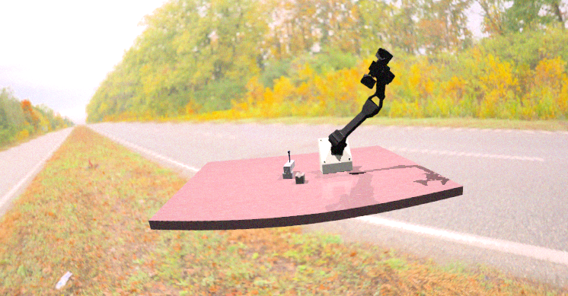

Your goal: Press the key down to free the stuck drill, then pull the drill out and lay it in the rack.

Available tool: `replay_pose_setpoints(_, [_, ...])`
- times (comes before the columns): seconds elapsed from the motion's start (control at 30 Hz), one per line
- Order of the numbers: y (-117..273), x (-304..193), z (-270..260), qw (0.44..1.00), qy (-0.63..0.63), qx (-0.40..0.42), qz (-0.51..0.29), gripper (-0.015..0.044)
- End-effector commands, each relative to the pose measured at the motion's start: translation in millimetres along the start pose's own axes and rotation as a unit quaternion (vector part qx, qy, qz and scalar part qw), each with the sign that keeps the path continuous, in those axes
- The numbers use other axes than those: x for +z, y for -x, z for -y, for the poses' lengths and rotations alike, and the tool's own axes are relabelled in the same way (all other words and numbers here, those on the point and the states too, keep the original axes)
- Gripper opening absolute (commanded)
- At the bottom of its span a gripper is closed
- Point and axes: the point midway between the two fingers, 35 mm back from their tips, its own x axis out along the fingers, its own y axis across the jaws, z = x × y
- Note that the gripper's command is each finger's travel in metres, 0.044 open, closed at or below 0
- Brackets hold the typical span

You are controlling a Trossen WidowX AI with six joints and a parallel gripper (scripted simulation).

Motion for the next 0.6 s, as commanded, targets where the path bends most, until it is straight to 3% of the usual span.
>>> replay_pose_setpoints(0.0, [0, 0, 0, 1.0, 0.0, 0.0, 0.0, 0.0374])
replay_pose_setpoints(0.27, [-1, -1, -1, 1.0, -0.001, 0.002, -0.002, 0.0164])
replay_pose_setpoints(0.47, [-48, -32, -52, 0.995, -0.036, 0.071, -0.055, 0.0006])
replay_pose_setpoints(0.57, [-69, -49, -85, 0.988, -0.062, 0.119, -0.076, 0.0])
